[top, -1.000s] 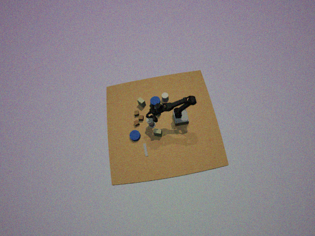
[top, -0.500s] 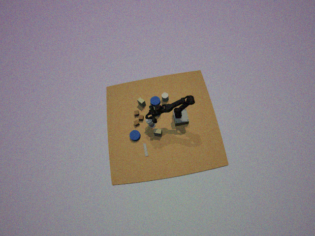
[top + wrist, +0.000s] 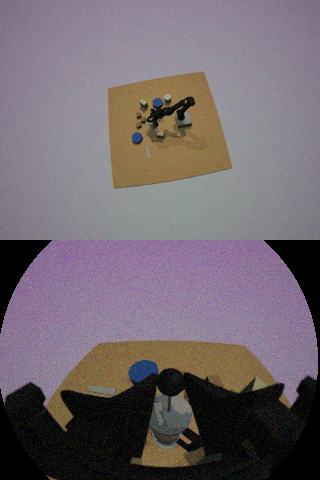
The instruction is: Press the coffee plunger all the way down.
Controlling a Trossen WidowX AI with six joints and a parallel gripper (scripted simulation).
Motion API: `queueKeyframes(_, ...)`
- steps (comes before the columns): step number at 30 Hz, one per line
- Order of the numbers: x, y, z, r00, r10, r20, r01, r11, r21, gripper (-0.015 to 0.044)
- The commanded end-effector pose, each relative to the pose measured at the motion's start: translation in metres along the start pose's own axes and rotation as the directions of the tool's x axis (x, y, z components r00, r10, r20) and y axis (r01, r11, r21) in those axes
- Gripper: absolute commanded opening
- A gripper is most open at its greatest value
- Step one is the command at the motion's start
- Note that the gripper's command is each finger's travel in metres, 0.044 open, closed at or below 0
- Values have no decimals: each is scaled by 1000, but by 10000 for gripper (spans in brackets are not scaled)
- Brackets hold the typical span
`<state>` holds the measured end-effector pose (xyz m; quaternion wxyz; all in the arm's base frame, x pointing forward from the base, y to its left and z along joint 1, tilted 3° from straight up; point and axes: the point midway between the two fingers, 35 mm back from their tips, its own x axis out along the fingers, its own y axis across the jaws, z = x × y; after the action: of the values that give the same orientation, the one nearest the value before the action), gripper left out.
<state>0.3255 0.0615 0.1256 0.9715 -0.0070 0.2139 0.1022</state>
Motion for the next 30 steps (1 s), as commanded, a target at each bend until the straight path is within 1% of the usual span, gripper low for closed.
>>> queueKeyframes(1,7,0,-34,995,-1,-103,2,1000,9,124)
queueKeyframes(30,19,0,-25,995,0,-102,1,1000,9,124)
